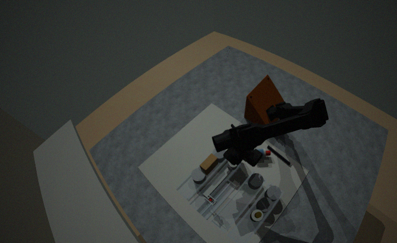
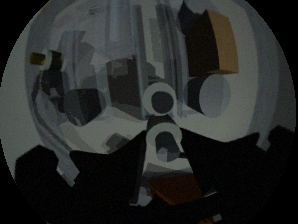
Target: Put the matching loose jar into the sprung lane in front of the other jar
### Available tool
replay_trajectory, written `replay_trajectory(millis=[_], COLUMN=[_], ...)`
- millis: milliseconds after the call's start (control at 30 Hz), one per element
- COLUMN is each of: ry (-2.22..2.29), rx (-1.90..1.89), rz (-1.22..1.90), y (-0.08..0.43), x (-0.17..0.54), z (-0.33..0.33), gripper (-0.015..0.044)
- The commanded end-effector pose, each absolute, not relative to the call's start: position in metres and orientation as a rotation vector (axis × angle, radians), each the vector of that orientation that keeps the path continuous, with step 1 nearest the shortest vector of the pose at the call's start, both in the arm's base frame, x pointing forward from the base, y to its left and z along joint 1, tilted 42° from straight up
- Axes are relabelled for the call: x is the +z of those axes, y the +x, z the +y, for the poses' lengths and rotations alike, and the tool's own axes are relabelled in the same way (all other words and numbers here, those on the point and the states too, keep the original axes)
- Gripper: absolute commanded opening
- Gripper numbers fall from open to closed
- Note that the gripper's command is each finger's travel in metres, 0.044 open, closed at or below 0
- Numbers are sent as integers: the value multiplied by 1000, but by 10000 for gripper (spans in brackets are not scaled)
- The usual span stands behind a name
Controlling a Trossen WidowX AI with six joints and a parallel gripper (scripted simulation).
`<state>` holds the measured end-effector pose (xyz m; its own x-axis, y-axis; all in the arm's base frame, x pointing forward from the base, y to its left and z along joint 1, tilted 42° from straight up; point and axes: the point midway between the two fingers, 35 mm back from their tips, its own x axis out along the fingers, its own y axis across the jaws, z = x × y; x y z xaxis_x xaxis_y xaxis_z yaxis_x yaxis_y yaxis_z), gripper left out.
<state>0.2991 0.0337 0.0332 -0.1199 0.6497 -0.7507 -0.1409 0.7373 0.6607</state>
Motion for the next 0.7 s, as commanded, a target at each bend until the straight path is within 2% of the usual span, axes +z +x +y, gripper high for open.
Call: replay_trajectory(millis=[0, 667], ry=[426, 426], rx=[709, 709], rz=[1532, 1532], y=[307, 314], x=[36, 37], z=[34, 35], gripper=[0, 0])
